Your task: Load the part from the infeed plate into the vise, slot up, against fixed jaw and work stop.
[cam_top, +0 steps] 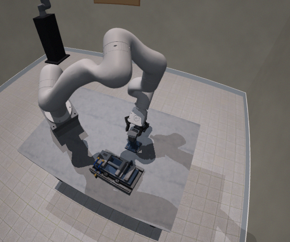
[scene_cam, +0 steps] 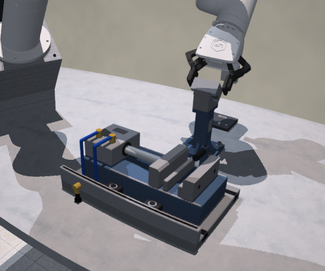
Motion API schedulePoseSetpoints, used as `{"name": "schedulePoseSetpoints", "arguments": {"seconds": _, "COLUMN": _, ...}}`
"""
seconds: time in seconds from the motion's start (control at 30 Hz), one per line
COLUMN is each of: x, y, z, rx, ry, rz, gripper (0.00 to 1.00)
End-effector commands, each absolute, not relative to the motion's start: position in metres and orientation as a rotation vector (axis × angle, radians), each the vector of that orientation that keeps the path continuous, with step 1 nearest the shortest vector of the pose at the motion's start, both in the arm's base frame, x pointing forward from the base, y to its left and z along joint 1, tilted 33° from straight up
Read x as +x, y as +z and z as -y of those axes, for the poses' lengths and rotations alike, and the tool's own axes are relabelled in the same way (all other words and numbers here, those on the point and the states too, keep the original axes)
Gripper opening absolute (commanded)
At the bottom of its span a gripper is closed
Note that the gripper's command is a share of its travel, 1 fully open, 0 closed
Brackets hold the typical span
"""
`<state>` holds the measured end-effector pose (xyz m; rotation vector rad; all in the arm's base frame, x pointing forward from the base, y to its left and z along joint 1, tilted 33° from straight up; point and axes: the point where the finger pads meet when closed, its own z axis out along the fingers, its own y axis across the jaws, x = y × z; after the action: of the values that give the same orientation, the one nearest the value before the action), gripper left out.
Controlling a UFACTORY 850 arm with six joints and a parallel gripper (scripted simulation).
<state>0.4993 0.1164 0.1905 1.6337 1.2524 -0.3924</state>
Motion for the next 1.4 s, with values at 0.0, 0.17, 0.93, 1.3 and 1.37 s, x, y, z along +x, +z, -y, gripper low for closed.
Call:
{"name": "schedulePoseSetpoints", "arguments": {"seconds": 0.0, "x": 0.4995, "y": 0.1910, "z": -0.1168, "rx": 1.634, "ry": -0.391, "rz": -1.252, "gripper": 0.89}}
{"name": "schedulePoseSetpoints", "arguments": {"seconds": 0.17, "x": 0.4995, "y": 0.1910, "z": -0.1168, "rx": 1.634, "ry": -0.391, "rz": -1.252, "gripper": 0.89}}
{"name": "schedulePoseSetpoints", "arguments": {"seconds": 0.93, "x": 0.5008, "y": 0.1883, "z": -0.1161, "rx": 1.634, "ry": -0.391, "rz": -1.252, "gripper": 0.89}}
{"name": "schedulePoseSetpoints", "arguments": {"seconds": 1.3, "x": 0.5011, "y": 0.1877, "z": -0.1157, "rx": 1.644, "ry": -0.369, "rz": -1.273, "gripper": 0.89}}
{"name": "schedulePoseSetpoints", "arguments": {"seconds": 1.37, "x": 0.5011, "y": 0.1878, "z": -0.1157, "rx": 1.648, "ry": -0.363, "rz": -1.279, "gripper": 0.89}}
